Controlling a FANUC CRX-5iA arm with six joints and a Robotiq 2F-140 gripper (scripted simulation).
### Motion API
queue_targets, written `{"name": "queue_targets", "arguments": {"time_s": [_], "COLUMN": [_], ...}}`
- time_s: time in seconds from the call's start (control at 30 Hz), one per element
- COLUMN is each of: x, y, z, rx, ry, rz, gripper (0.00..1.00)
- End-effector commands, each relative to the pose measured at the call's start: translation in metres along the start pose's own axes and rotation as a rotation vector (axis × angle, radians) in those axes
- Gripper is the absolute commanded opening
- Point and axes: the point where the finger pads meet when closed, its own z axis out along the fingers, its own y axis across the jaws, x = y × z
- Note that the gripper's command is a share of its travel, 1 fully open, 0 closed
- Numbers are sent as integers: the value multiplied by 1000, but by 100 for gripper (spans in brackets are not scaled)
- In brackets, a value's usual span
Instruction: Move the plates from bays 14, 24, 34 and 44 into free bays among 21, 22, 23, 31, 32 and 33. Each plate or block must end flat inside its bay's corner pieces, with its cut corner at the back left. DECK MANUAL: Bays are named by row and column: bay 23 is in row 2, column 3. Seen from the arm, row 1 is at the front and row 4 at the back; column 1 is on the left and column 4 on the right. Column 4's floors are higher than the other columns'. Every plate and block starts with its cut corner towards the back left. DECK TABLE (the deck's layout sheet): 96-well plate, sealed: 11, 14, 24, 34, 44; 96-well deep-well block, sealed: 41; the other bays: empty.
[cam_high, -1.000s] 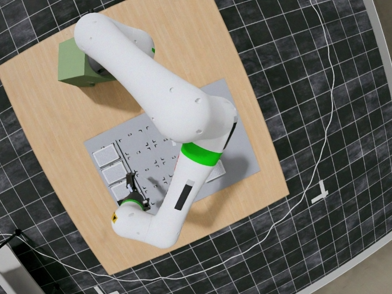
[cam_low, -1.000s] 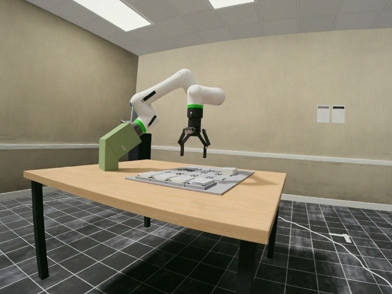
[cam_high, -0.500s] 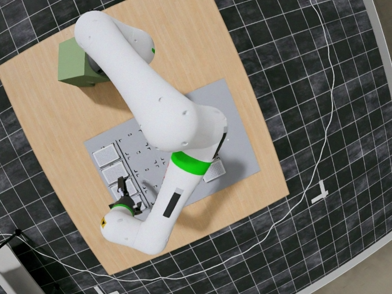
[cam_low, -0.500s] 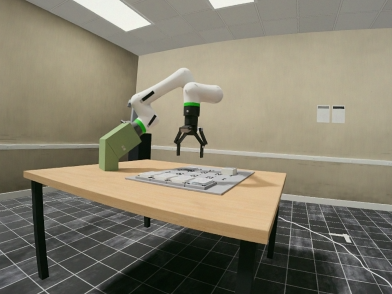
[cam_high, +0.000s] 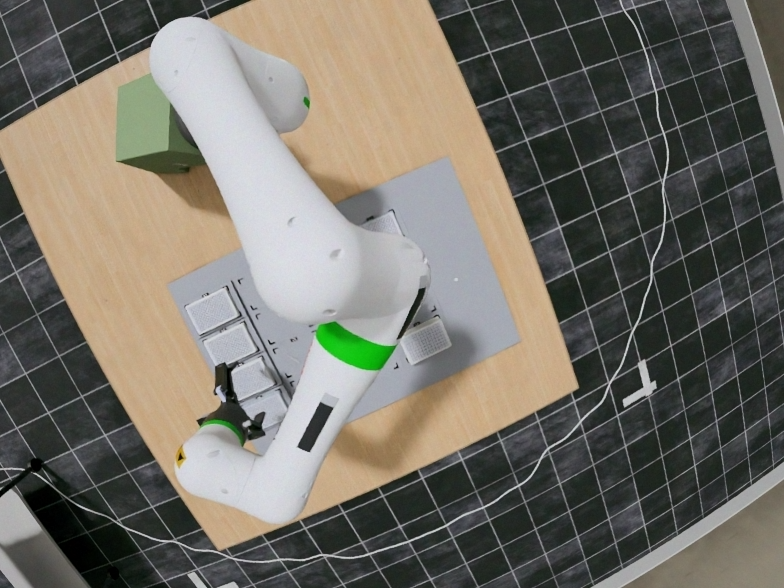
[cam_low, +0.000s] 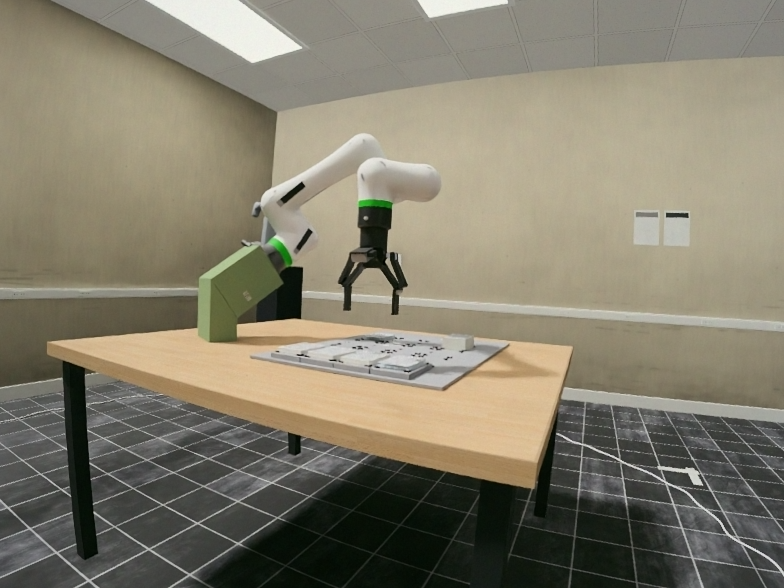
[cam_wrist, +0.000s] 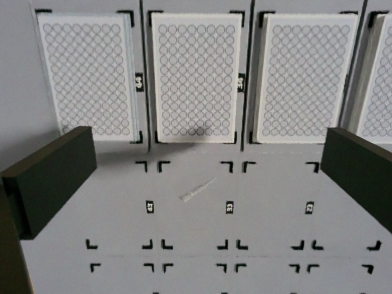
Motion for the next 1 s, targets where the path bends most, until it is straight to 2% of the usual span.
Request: {"name": "queue_targets", "arguments": {"time_s": [0.0, 0.53, 0.97], "x": [13, 68, 69], "y": [-1, -1, -1], "z": [-2, -7, -8], "rx": [1, 1, 1], "ry": [1, 1, 1], "rz": [0, 0, -1], "gripper": [100, 100, 100]}}
